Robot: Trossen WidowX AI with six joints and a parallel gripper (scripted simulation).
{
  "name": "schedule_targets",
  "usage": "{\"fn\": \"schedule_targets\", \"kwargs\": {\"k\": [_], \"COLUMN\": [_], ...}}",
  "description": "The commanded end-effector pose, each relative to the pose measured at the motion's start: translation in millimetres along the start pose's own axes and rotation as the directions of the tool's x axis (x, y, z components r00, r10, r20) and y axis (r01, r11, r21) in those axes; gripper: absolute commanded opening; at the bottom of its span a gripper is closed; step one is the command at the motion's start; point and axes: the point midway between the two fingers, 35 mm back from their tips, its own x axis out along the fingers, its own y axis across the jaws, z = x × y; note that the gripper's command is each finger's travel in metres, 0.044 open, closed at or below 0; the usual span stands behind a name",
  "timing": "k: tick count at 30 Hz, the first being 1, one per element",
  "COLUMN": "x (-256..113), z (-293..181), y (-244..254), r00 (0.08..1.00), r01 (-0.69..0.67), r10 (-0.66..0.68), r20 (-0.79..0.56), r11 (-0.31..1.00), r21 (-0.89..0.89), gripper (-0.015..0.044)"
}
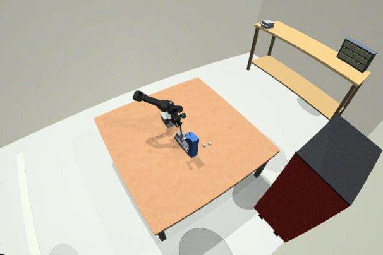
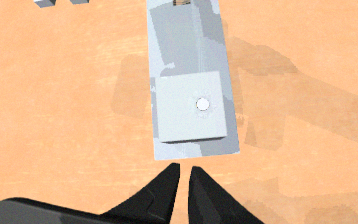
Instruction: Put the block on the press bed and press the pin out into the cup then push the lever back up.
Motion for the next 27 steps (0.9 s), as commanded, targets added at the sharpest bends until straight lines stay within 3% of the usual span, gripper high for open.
{"fn": "schedule_targets", "kwargs": {"k": [1, 12, 27], "x": [8.4, 10.1, 43.9], "z": [-6.9, -7.5, -19.7], "y": [-7.4, -7.4, -12.5], "r00": [0.996, 0.996, 0.995], "r01": [0.041, 0.041, 0.043], "r10": [-0.016, -0.016, -0.017], "r20": [0.091, 0.092, 0.095], "r11": [0.958, 0.958, 0.958], "r21": [-0.284, -0.284, -0.285], "gripper": [0.0030, 0.0030, 0.0030]}}
